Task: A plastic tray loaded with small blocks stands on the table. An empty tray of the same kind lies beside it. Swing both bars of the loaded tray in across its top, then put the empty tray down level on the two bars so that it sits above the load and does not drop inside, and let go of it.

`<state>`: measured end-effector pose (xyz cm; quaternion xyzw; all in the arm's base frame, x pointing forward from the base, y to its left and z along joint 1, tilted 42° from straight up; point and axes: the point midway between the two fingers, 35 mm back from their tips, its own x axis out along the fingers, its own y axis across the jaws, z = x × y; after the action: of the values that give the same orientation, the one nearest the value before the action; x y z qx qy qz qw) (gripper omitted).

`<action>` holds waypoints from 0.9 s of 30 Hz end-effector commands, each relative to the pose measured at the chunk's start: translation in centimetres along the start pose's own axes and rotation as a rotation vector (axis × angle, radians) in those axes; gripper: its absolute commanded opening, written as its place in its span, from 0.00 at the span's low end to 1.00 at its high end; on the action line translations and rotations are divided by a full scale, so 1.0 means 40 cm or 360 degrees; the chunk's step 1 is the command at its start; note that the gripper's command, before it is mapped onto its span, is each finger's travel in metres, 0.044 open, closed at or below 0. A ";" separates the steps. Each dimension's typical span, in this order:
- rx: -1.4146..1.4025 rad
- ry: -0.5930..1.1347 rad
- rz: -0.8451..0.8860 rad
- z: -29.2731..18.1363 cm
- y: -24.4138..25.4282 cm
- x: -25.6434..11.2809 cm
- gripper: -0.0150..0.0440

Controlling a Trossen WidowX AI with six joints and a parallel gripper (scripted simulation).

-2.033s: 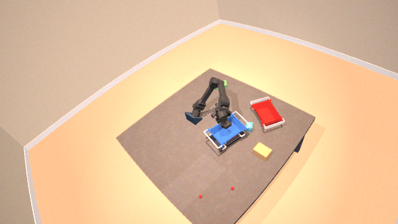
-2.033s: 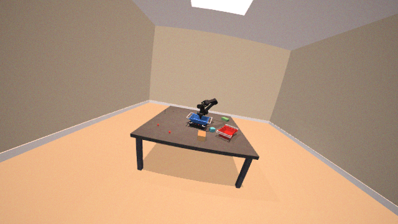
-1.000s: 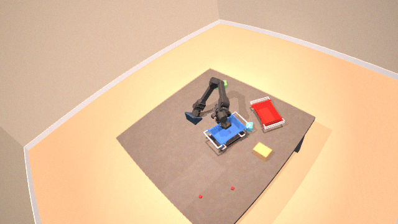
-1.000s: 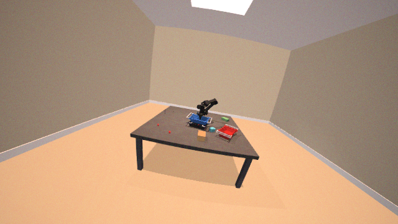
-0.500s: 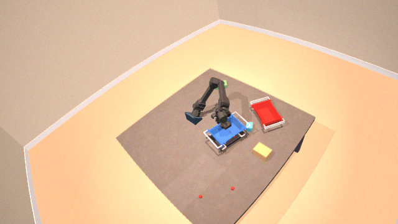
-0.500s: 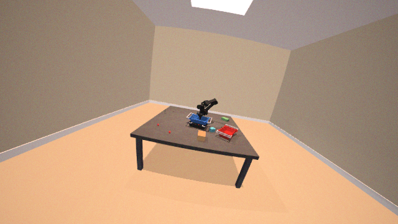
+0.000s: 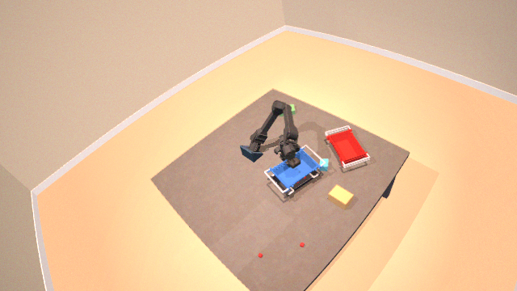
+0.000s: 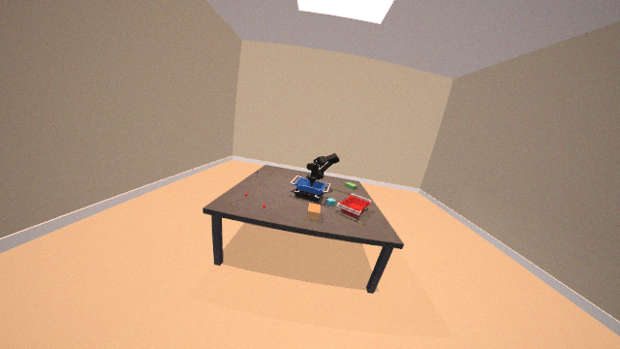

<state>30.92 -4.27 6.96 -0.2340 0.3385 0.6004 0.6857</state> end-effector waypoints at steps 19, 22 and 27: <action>0.0036 0.0003 0.0051 -0.005 0.014 0.018 0.25; 0.0036 0.0003 0.0051 -0.005 0.014 0.018 0.28; 0.0036 0.0003 0.0051 -0.005 0.014 0.018 0.40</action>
<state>30.92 -4.25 6.96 -0.2344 0.3383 0.6003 0.6857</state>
